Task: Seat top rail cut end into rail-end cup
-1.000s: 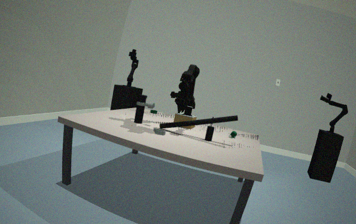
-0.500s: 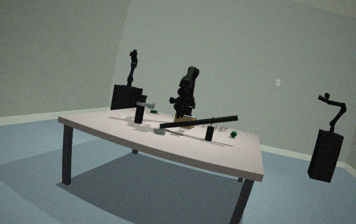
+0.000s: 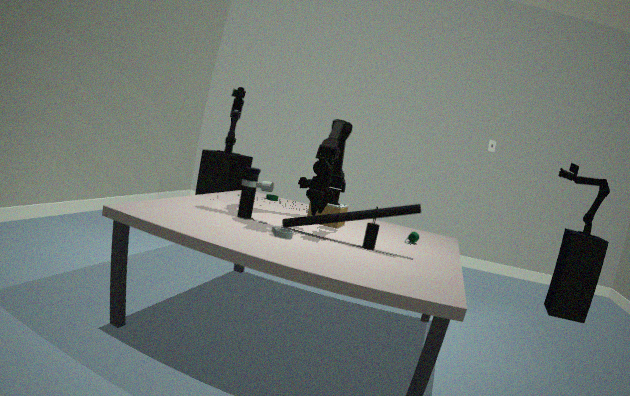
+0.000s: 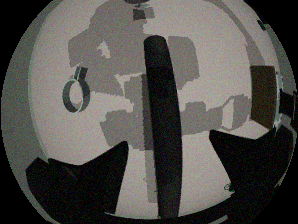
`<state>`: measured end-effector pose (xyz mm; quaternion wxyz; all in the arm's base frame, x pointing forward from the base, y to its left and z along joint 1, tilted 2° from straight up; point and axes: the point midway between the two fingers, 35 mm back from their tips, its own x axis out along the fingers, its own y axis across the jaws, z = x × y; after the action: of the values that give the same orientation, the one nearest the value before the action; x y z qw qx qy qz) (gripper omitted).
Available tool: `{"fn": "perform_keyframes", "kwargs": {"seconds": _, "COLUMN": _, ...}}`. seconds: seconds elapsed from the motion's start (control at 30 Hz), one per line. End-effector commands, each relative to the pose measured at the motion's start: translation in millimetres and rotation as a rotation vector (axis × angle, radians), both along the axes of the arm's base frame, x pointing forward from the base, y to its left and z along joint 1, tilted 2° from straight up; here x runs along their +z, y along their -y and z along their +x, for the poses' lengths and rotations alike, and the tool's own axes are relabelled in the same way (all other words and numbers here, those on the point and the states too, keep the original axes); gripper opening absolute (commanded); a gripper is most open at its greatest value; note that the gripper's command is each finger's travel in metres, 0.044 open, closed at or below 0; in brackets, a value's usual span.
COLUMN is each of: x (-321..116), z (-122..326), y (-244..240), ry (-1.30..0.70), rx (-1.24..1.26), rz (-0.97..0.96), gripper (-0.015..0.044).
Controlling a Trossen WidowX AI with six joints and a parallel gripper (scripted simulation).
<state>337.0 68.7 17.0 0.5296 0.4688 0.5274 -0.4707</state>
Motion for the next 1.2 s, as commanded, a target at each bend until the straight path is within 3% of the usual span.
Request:
{"fn": "perform_keyframes", "kwargs": {"seconds": 0.0, "x": -8.8, "z": -1.9, "y": -0.1, "ry": -0.011, "rx": -0.005, "rz": 0.001, "gripper": 0.044}}
{"fn": "perform_keyframes", "kwargs": {"seconds": 0.87, "x": -48.2, "z": -3.8, "y": 0.3, "ry": -0.011, "rx": -0.006, "rz": 0.001, "gripper": 0.044}}
{"fn": "perform_keyframes", "kwargs": {"seconds": 1.17, "x": -48.2, "z": -3.7, "y": 0.3, "ry": -0.011, "rx": -0.006, "rz": 0.001, "gripper": 0.0204}}
